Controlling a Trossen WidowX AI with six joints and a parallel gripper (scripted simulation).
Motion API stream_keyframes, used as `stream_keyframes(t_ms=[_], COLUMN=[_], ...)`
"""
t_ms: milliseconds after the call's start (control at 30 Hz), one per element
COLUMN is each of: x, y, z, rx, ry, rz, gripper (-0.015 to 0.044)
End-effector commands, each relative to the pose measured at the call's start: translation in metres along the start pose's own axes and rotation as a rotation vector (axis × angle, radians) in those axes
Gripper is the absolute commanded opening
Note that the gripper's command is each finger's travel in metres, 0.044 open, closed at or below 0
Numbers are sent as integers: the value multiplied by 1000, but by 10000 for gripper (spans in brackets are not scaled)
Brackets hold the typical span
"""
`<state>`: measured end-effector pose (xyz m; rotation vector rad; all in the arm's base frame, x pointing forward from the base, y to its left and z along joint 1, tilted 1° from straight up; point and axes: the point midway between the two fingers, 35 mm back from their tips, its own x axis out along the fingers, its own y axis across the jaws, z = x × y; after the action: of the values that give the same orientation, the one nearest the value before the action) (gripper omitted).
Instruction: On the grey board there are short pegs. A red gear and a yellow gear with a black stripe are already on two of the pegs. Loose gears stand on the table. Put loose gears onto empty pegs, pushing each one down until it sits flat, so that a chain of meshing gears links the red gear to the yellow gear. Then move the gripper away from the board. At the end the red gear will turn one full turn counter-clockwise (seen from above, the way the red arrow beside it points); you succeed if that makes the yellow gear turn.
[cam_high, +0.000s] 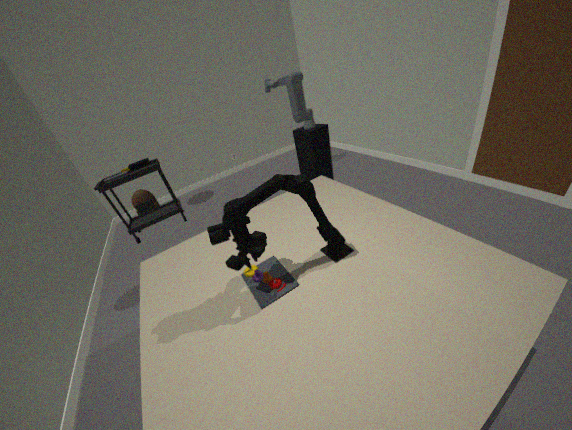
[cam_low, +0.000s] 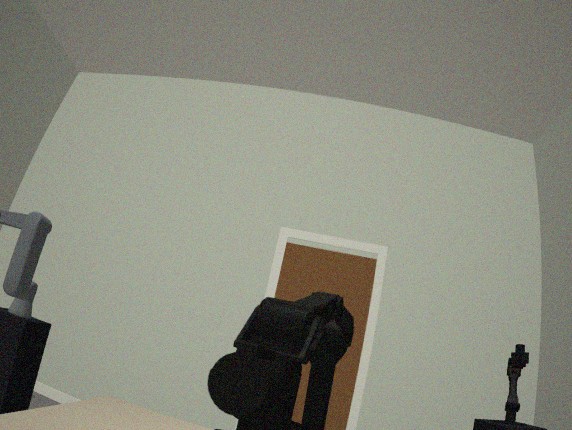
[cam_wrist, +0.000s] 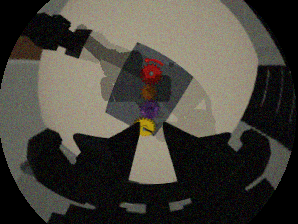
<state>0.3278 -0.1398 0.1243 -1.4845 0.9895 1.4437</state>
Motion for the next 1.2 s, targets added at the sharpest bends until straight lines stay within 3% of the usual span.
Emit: stream_keyframes(t_ms=[0,67,267,1167], x=[-24,-40,-42,-42], y=[1,3,3,3], z=[1,3,3,3], rx=[0,0,0,0], ry=[-4,-4,-4,-4], rz=[4,4,4,4], gripper=[245,298,440,440])
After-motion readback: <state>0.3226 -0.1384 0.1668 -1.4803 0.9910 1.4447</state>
